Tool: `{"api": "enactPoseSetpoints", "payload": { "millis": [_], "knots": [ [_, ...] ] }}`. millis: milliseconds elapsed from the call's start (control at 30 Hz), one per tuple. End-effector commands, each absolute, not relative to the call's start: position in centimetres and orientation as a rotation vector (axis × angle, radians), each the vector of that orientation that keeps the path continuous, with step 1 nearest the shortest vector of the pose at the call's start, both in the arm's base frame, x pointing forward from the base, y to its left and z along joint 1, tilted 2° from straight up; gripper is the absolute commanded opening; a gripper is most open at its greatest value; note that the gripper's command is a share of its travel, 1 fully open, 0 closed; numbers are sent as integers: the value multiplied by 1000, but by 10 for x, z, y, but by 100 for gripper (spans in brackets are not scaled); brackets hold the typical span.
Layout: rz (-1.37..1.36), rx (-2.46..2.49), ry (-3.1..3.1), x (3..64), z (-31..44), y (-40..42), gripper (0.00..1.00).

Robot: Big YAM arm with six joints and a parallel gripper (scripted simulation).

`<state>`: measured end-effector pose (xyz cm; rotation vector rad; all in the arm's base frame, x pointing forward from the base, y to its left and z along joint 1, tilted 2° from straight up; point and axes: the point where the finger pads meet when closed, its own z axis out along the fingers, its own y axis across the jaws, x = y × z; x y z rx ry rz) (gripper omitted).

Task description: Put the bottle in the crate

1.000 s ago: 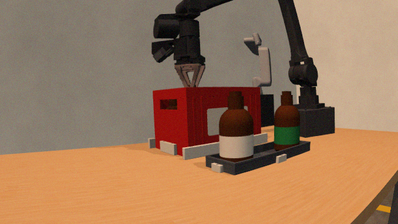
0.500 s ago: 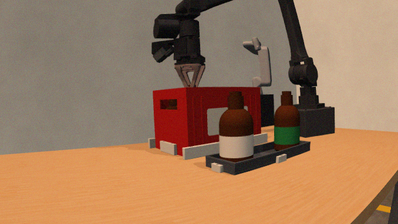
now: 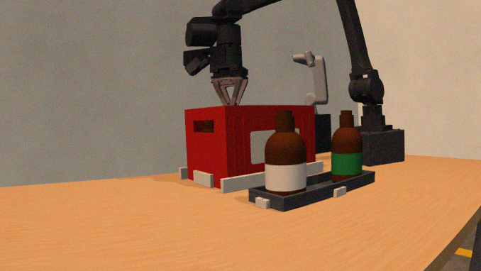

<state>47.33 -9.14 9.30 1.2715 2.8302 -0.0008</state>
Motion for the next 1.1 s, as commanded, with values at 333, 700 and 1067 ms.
{"api": "enactPoseSetpoints", "payload": {
  "millis": [333,700,1067],
  "knots": [
    [11,1251,2800,481,102,-96,0],
    [9,1254,2807,480,95,-96,0],
    [9,1254,2806,480,90,-96,0]
  ]
}}
